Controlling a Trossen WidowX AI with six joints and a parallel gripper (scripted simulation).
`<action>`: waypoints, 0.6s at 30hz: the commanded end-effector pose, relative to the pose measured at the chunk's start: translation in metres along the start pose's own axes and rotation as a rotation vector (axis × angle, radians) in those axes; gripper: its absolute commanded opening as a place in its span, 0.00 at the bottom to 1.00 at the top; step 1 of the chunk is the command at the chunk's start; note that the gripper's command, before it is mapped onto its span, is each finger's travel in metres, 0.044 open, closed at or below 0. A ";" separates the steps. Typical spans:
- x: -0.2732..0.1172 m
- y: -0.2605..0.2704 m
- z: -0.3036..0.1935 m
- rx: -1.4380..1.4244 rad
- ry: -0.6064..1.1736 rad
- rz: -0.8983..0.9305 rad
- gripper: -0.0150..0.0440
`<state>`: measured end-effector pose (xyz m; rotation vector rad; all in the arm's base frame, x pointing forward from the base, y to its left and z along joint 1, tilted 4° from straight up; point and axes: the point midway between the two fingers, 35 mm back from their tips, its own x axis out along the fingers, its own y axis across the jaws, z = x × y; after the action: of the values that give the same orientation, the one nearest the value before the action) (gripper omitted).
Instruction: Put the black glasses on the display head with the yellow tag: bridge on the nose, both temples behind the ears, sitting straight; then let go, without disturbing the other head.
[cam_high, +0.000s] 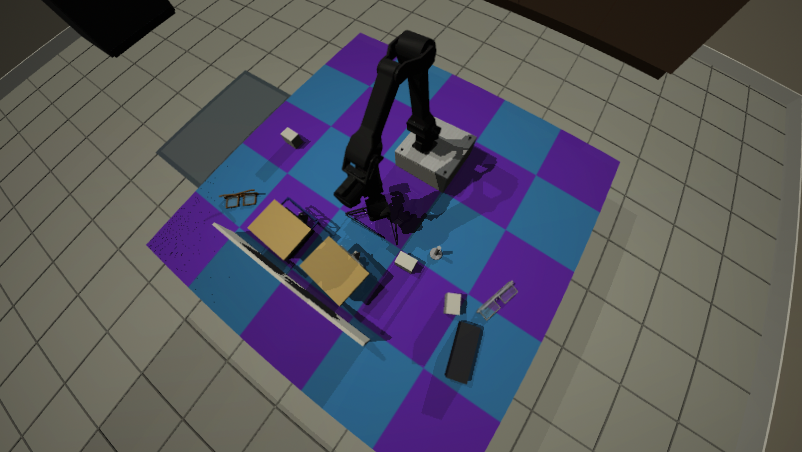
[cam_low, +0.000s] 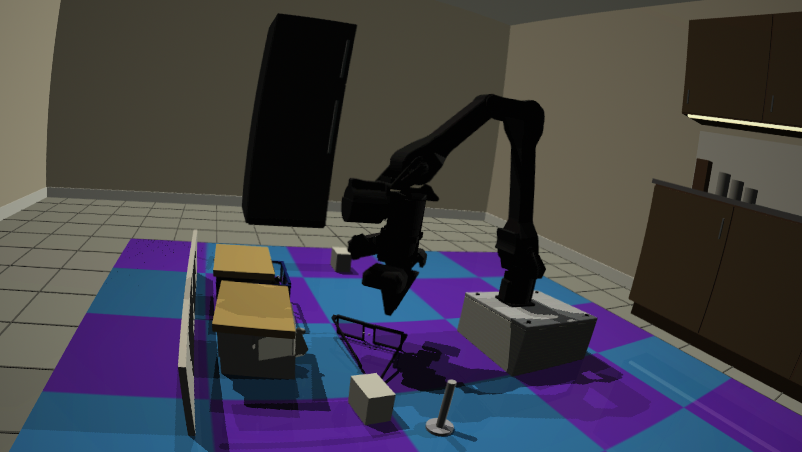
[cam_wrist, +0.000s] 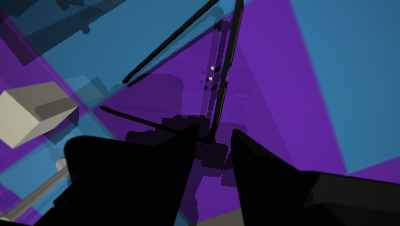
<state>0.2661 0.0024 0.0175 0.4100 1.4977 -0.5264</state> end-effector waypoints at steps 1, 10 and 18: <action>0.002 0.000 -0.001 0.006 0.005 0.003 0.46; 0.015 0.000 0.000 0.006 0.005 0.003 0.46; 0.029 -0.001 0.001 0.006 0.005 0.003 0.46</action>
<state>0.2675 -0.0011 -0.0054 0.4202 1.4925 -0.5346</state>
